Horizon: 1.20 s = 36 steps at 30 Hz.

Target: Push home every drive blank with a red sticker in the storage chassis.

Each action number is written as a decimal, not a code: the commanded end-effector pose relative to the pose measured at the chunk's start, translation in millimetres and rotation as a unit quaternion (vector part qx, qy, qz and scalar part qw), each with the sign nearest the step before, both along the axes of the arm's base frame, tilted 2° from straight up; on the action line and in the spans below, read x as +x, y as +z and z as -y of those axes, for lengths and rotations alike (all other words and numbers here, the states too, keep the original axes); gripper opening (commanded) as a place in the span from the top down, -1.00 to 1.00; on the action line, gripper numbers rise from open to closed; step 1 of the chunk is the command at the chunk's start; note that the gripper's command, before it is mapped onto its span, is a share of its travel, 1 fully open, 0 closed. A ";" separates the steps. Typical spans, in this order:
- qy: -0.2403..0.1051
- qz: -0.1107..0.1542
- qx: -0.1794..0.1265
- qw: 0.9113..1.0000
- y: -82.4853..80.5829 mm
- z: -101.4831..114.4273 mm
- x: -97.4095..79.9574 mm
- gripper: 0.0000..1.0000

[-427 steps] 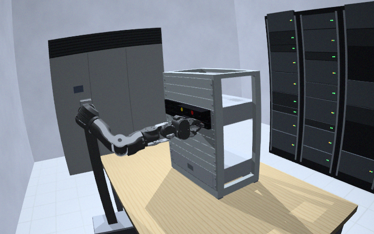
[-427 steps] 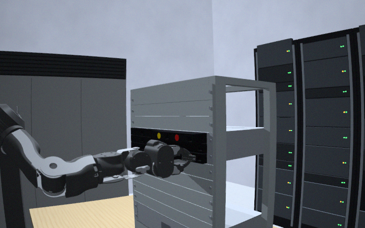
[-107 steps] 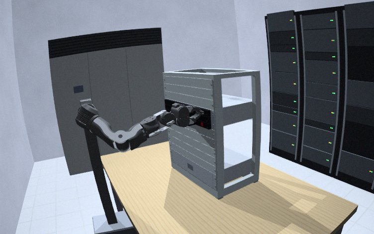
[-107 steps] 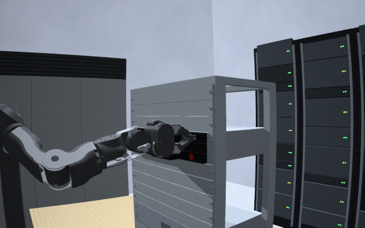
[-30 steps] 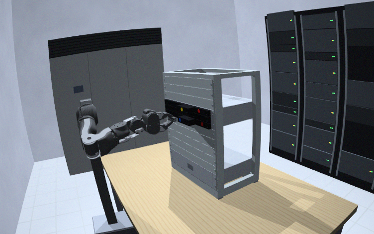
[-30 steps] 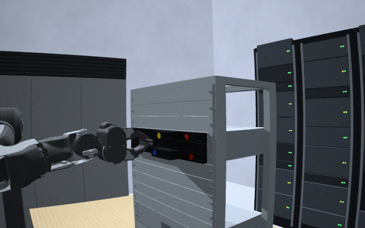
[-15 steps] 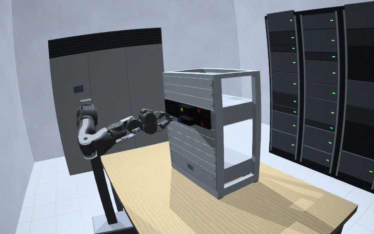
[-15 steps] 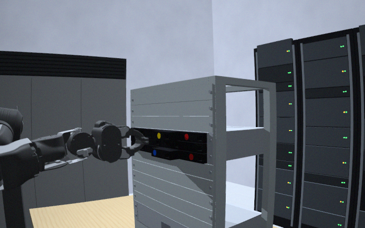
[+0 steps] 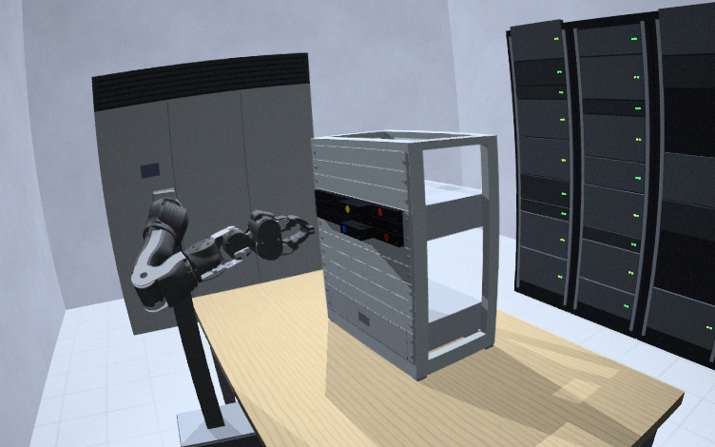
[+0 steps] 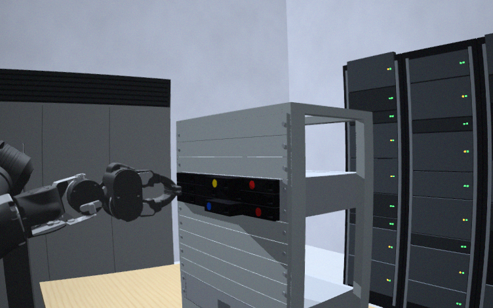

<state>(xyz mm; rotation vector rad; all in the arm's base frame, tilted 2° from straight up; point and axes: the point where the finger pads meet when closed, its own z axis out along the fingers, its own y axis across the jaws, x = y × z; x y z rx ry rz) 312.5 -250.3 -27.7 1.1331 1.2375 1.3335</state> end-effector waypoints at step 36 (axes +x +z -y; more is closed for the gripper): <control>0.007 -0.010 -0.005 1.000 -5.3 8.8 -65.1 1.00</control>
